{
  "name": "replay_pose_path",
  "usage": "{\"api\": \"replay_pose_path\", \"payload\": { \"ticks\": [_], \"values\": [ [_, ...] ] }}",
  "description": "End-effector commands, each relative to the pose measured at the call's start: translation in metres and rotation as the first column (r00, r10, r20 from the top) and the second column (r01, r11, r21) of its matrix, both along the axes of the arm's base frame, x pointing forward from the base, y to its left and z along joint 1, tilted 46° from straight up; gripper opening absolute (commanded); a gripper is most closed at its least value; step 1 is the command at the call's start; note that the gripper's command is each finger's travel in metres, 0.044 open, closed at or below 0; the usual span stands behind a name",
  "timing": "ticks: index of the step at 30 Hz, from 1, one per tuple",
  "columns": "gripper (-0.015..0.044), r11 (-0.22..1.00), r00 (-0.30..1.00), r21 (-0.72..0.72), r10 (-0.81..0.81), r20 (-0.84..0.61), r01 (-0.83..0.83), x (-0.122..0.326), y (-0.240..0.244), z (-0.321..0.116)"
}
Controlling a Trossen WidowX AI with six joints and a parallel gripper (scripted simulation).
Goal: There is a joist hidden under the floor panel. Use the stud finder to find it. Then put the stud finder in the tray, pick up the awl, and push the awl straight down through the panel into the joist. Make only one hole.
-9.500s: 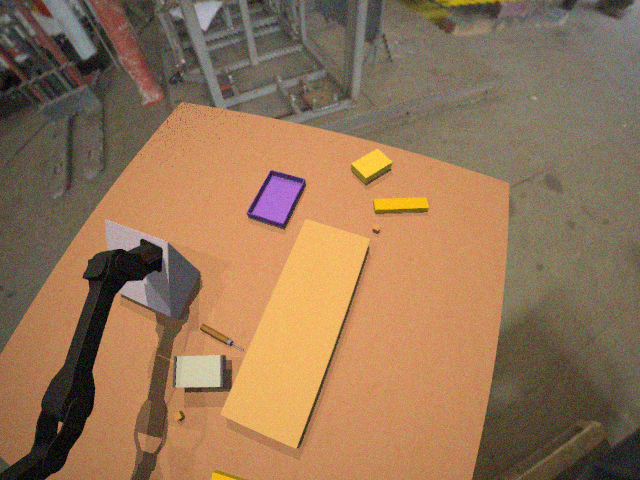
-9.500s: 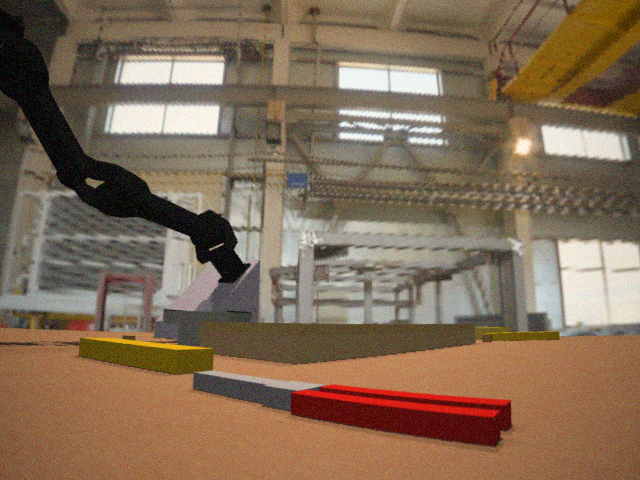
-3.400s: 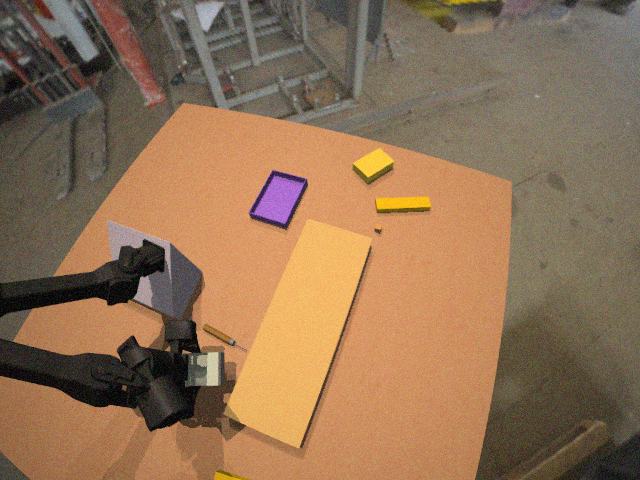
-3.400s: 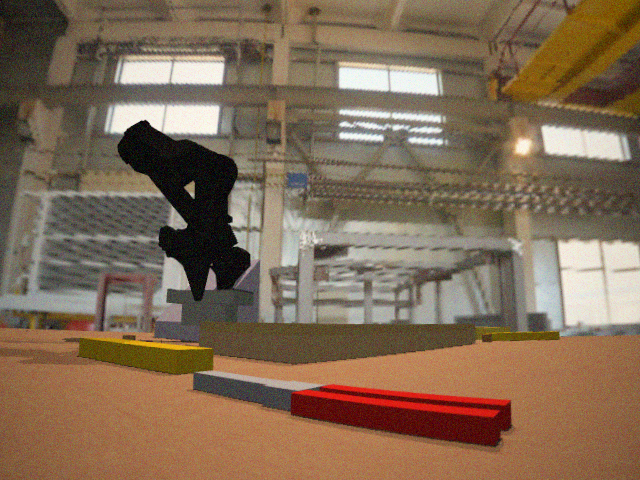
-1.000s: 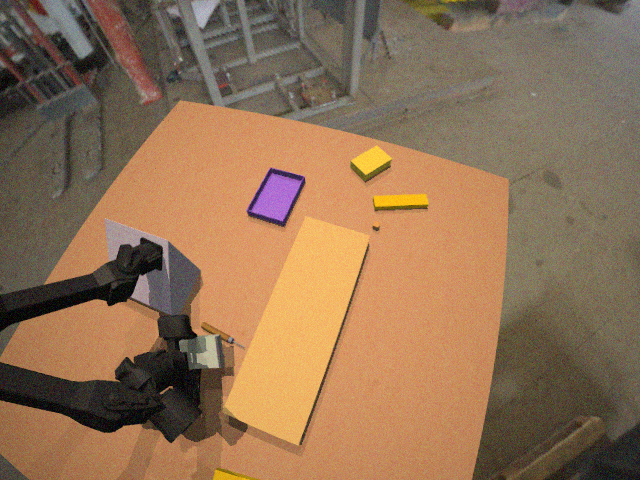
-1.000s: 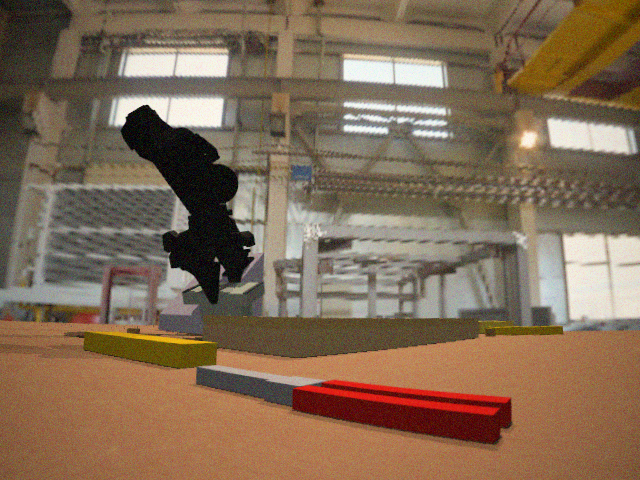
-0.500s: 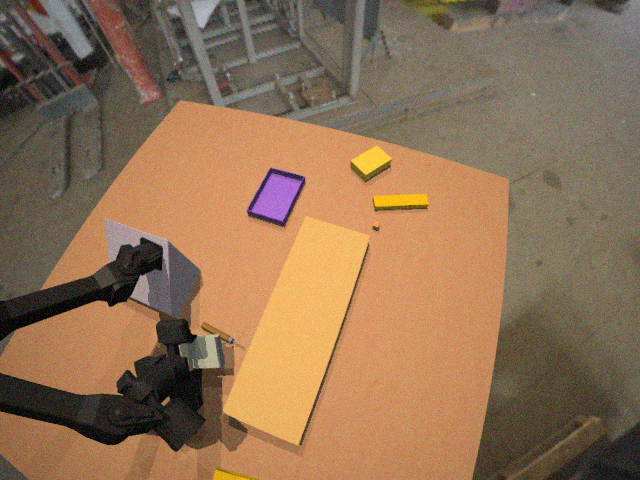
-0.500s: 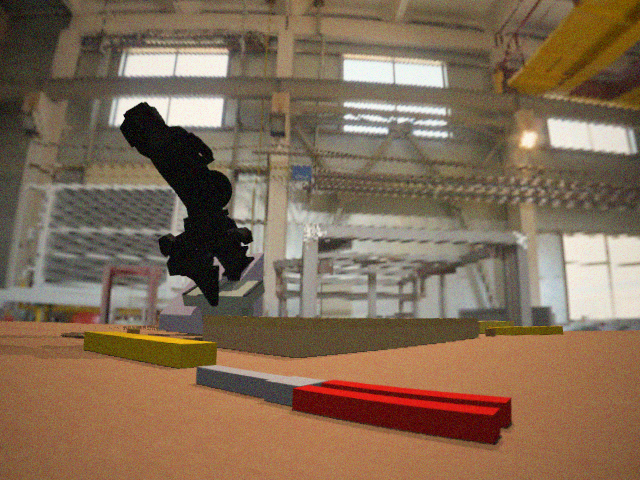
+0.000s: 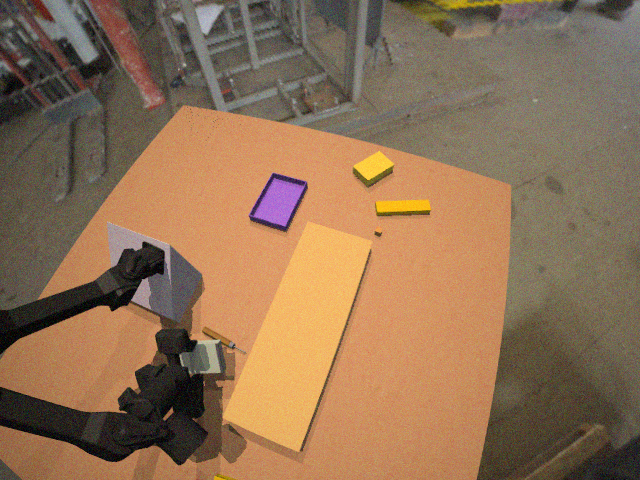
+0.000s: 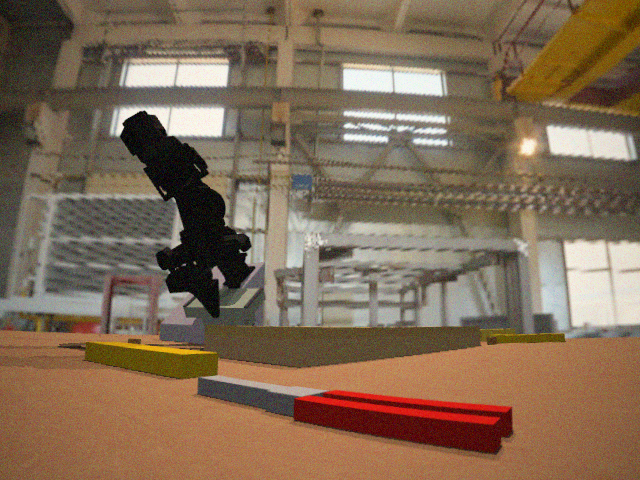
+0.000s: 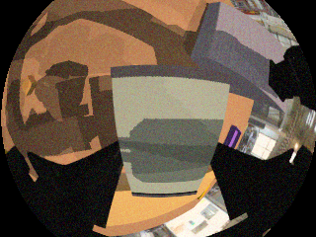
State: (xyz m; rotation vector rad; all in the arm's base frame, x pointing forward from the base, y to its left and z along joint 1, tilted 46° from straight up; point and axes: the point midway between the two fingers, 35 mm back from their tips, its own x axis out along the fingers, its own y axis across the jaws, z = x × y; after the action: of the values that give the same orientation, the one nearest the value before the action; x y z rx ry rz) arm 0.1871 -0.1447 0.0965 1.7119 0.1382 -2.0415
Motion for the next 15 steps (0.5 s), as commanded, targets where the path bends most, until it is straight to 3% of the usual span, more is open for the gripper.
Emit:
{"api": "replay_pose_path", "payload": {
  "ticks": [1,15],
  "values": [
    [0.0,0.999,1.0,0.034,-0.005,-0.009,0.006,0.0005,0.0004,0.0],
    [0.0,0.994,0.999,0.107,-0.024,-0.044,0.028,0.0012,-0.0015,0.0]
  ]
}}
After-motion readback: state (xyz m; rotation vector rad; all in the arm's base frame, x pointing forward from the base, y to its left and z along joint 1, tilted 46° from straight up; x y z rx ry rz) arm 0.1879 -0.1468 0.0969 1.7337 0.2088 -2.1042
